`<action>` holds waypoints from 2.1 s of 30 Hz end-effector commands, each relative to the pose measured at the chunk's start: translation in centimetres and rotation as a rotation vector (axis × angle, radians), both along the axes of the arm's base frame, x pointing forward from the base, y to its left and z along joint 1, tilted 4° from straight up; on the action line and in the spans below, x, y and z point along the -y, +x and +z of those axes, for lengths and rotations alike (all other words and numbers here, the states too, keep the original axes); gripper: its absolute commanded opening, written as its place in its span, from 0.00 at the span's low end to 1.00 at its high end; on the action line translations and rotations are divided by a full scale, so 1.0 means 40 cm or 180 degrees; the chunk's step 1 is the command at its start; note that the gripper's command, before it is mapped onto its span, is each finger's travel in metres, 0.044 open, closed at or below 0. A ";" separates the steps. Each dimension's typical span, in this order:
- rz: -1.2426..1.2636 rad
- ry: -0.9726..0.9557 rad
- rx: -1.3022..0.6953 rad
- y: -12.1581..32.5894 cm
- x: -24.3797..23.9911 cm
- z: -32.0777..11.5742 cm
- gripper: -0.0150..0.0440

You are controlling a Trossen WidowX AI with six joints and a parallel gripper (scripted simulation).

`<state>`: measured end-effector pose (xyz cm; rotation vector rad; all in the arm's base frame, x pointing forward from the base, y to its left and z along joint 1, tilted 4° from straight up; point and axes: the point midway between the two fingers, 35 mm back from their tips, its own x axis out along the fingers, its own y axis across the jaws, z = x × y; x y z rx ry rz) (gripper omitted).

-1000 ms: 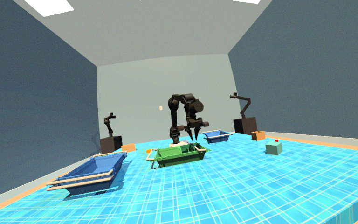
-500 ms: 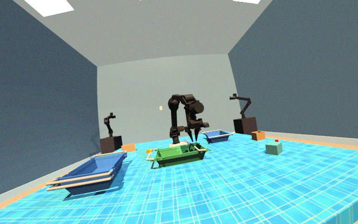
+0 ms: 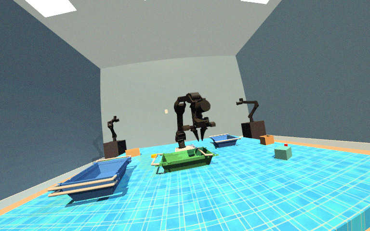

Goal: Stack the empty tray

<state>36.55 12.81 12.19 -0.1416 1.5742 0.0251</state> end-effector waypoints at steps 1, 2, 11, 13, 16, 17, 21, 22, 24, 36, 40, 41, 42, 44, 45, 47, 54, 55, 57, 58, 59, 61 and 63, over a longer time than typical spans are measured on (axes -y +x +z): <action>0.0010 0.0026 0.0077 -0.002 -0.006 0.105 0.40; 0.0014 0.0027 0.0081 -0.005 -0.006 0.128 0.40; -0.2585 0.0030 0.0233 0.058 0.156 0.059 0.40; -0.3387 0.0033 0.0291 0.071 0.209 0.053 0.40; -0.4590 0.0036 0.0379 0.084 0.289 0.043 0.40; -0.4991 0.0037 0.0409 0.086 0.316 0.040 0.40; -0.6244 0.0041 0.0502 0.091 0.401 0.030 0.40; -0.6495 0.0041 0.0521 0.091 0.418 0.028 0.40; -0.7002 0.0043 0.0559 0.090 0.452 0.024 0.40; -0.9926 0.0058 0.0791 0.060 0.652 0.001 0.40; -0.9997 0.0059 0.0797 0.059 0.657 0.000 0.40; -0.9997 0.0059 0.0797 0.059 0.657 0.000 0.40; -0.9997 0.0059 0.0797 0.059 0.657 0.000 0.40; -0.9997 0.0059 0.0797 0.059 0.657 0.000 0.40; -0.9997 0.0059 0.0797 0.059 0.657 0.000 0.40; -0.9997 0.0059 0.0797 0.059 0.657 0.000 0.40; -0.9997 0.0059 0.0798 0.062 0.661 -0.039 0.40; -0.9997 0.0059 0.0798 0.062 0.662 -0.047 0.40; -0.9997 0.0059 0.0798 0.063 0.663 -0.065 0.40; -0.9997 0.0059 0.0798 0.063 0.664 -0.074 0.40; -0.9997 0.0059 0.0798 0.063 0.665 -0.083 0.40; -0.9997 0.0059 0.0799 0.063 0.666 -0.101 0.40; -0.9997 0.0059 0.0799 0.062 0.668 -0.119 0.40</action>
